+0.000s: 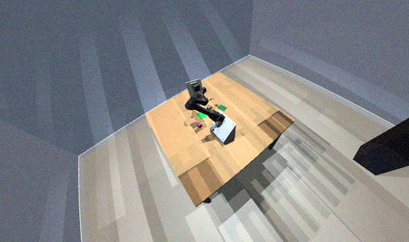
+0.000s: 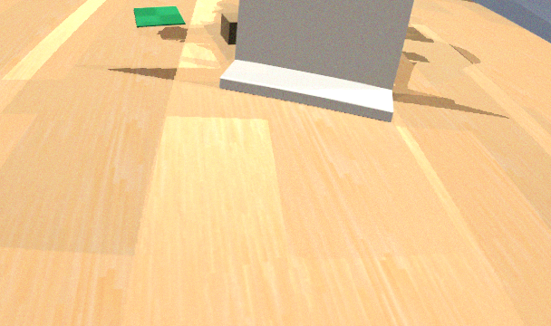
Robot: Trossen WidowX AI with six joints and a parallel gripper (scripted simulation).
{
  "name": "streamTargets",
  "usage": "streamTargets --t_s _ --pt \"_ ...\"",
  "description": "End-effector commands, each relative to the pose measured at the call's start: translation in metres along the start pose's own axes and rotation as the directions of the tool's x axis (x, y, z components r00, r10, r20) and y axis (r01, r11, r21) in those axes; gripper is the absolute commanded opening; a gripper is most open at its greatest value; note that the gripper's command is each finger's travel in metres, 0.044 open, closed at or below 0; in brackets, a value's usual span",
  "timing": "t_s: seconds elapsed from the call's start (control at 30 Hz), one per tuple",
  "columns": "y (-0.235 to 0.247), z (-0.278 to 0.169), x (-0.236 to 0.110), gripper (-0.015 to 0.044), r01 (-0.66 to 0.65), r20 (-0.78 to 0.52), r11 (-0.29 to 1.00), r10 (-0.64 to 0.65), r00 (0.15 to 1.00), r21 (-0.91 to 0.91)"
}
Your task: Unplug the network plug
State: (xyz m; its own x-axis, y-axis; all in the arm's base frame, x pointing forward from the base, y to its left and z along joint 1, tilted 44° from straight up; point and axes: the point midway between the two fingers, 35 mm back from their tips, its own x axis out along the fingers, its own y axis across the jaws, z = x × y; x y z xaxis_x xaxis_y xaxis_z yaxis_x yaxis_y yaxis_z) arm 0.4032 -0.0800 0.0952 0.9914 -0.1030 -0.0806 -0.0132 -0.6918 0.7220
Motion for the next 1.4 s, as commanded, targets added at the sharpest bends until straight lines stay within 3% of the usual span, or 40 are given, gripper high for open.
streamTargets --t_s 0.0,1.37 --pt "-0.001 -0.001 -0.003 0.0000 0.002 0.001 1.000 -0.002 1.000 0.001" --pt "-0.001 -0.010 -0.025 0.0000 0.003 0.001 1.000 -0.003 1.000 0.002"
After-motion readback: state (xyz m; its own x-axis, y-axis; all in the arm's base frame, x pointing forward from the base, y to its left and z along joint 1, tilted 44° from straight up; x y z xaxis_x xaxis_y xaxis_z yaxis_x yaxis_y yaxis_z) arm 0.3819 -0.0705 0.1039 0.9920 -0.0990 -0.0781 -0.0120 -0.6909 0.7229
